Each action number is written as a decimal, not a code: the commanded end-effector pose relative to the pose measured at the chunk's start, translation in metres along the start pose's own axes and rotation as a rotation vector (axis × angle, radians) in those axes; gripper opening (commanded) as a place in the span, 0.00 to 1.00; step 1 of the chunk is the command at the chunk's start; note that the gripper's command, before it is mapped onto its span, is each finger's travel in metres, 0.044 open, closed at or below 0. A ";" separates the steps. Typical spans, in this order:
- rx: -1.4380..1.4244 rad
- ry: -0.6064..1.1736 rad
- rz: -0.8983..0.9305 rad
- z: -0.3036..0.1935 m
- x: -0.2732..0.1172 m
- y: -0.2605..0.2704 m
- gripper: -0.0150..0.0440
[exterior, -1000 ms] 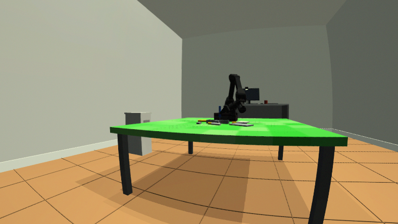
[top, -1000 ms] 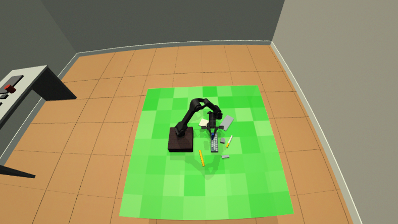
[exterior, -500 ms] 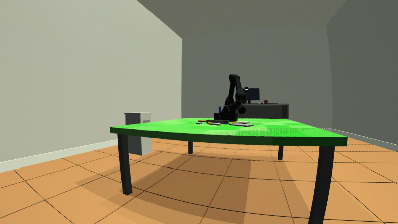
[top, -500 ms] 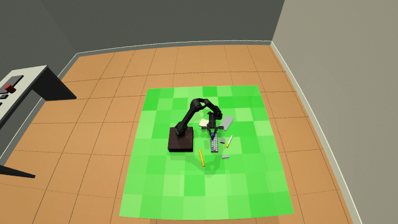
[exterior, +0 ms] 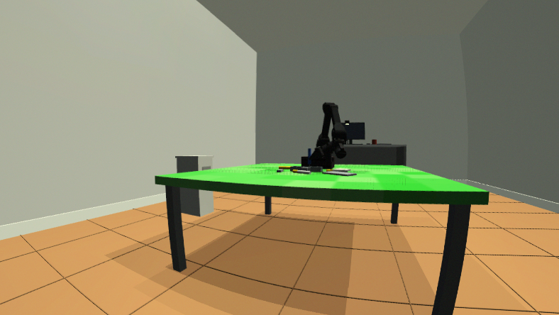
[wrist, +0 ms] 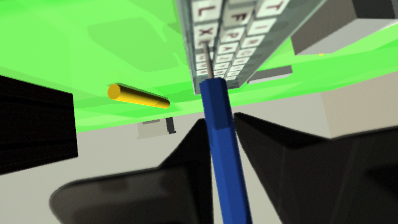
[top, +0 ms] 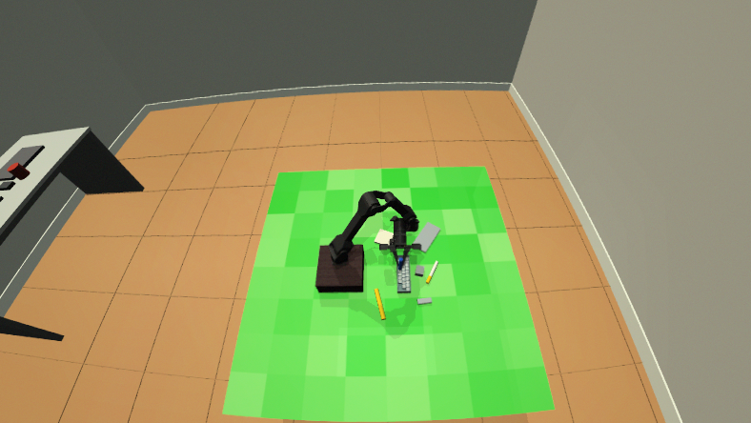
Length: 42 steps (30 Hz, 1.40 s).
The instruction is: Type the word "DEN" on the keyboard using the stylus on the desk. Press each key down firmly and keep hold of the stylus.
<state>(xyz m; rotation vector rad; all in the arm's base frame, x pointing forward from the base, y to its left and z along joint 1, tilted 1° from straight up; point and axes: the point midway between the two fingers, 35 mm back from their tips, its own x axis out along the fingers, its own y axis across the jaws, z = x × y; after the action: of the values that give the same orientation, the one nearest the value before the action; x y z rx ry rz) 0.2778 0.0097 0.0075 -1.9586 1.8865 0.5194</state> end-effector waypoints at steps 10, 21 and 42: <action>0.003 -0.002 0.002 -0.033 -0.019 0.000 0.39; -0.118 -0.022 -0.199 -0.022 -0.042 -0.010 0.32; -0.259 -0.005 -0.451 -0.009 -0.075 -0.019 0.25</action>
<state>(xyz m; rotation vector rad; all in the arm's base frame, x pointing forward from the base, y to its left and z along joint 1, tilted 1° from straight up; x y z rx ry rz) 0.2947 0.0716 0.0589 -2.4388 1.3552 0.6499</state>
